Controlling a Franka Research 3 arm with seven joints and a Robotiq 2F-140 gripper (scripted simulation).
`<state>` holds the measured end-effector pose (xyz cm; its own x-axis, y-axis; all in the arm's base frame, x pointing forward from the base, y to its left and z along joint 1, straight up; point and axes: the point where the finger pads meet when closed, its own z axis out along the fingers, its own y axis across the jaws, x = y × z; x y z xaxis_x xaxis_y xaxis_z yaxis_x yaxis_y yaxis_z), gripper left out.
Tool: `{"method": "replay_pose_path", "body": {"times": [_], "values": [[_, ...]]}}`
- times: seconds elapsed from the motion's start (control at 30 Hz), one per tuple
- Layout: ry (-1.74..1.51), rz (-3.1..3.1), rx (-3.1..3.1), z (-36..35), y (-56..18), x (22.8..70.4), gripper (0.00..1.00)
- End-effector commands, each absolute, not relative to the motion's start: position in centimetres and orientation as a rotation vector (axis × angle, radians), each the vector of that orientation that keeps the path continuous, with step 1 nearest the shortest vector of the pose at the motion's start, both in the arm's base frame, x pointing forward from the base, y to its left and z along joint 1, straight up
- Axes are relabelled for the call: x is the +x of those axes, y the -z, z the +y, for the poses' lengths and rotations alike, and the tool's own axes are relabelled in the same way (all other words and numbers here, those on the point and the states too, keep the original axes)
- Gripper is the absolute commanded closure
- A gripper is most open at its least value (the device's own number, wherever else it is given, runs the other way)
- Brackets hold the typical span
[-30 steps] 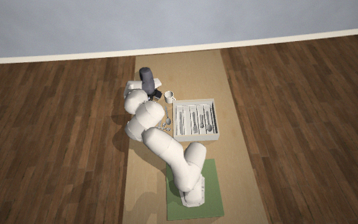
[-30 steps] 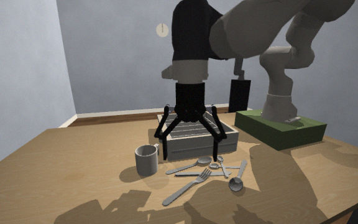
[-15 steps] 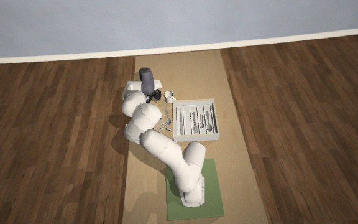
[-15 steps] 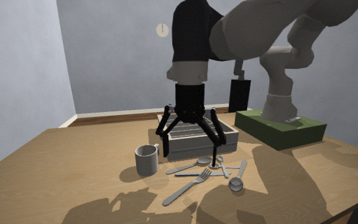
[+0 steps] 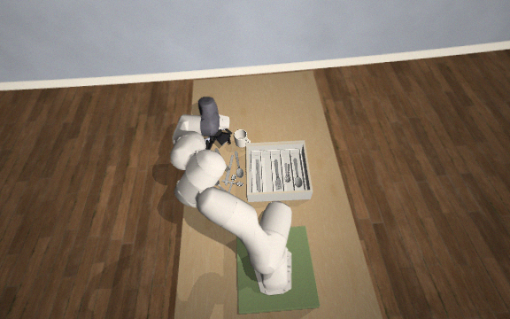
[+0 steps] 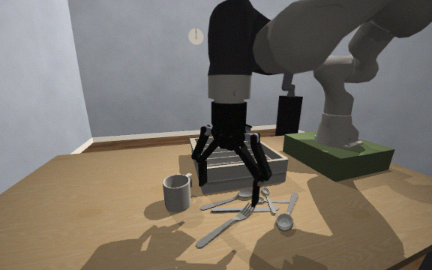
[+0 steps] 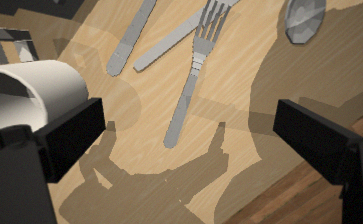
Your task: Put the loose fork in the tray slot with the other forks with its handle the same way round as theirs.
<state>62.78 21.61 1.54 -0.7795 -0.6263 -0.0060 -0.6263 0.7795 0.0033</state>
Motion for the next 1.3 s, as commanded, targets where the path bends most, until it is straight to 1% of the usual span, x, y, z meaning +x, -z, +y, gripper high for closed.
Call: {"method": "replay_pose_path", "body": {"times": [0.0, 0.23, 0.43, 0.47, 1.27], "values": [[-0.010, 3.042, -0.792, 21.91, -1.44, 62.69, 0.00], [-0.007, 3.078, -0.612, 21.97, -1.39, 62.86, 0.00], [-0.006, 3.082, -0.586, 21.97, -1.38, 62.89, 0.00], [-0.006, 3.082, -0.586, 21.97, -1.38, 62.89, 0.74], [-0.006, 3.082, -0.586, 21.97, -1.38, 62.89, 0.74]]}}
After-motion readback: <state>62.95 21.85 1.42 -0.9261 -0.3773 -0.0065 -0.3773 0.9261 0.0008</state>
